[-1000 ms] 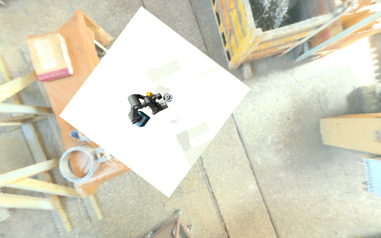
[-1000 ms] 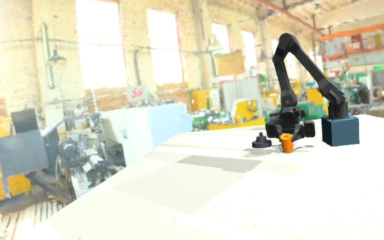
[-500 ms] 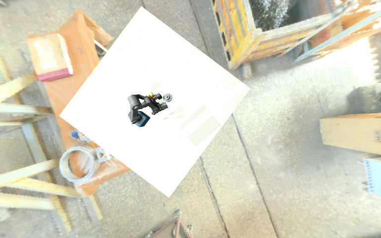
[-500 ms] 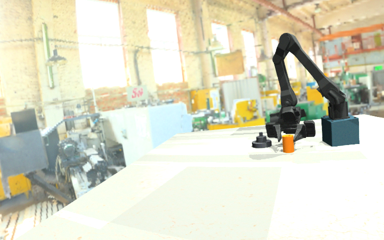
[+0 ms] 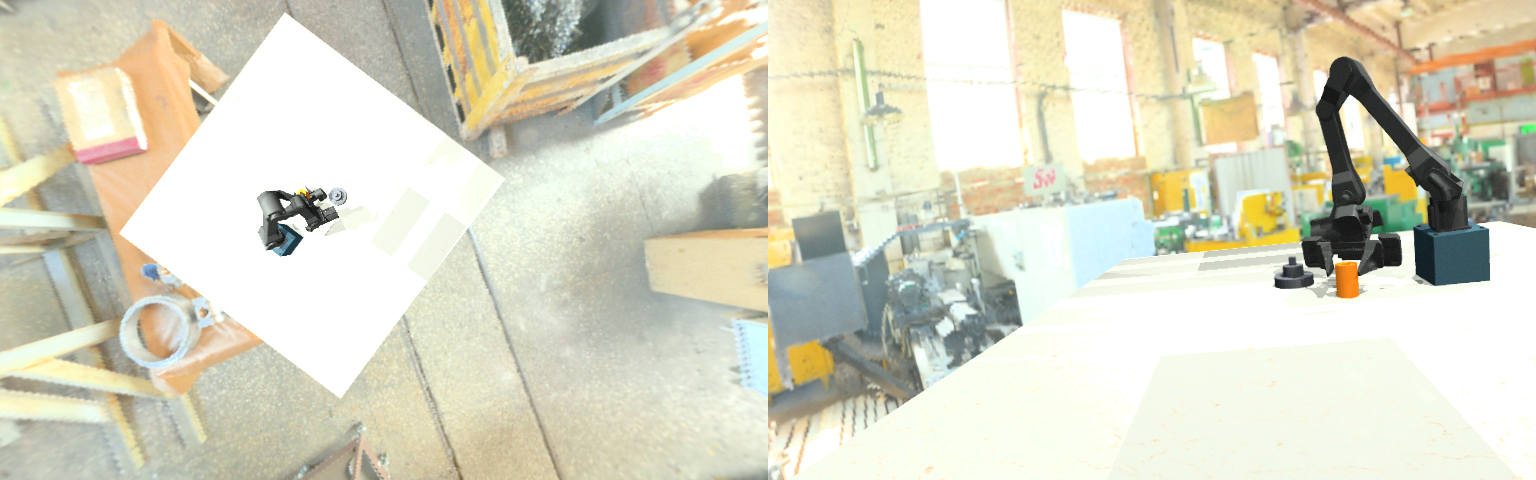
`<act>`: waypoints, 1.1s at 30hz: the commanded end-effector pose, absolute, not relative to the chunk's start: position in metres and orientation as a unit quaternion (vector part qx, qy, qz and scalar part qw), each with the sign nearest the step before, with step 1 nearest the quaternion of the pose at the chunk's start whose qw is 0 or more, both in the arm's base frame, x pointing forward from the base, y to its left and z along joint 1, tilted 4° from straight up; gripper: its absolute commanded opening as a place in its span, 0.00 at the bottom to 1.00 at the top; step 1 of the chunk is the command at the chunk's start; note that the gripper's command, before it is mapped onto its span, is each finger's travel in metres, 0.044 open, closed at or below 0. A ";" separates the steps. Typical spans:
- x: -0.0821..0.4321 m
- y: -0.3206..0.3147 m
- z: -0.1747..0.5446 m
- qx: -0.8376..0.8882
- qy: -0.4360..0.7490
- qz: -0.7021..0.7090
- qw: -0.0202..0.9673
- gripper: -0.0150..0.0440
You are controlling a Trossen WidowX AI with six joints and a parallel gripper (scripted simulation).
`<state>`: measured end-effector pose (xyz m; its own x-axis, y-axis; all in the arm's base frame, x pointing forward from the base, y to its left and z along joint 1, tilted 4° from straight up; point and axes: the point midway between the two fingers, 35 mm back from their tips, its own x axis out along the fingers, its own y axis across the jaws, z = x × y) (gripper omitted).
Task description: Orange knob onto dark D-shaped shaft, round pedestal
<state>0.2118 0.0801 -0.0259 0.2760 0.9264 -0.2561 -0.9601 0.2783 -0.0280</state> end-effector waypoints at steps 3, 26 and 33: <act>0.212 0.080 -0.026 -0.087 0.095 0.594 0.794 0.83; 0.209 0.075 0.054 -0.089 0.095 0.594 0.794 1.00; 0.201 0.088 0.040 -0.142 0.251 0.640 0.713 1.00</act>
<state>0.2029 0.0827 0.0419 0.1572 0.9030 -0.3997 -0.9775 0.1999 0.0672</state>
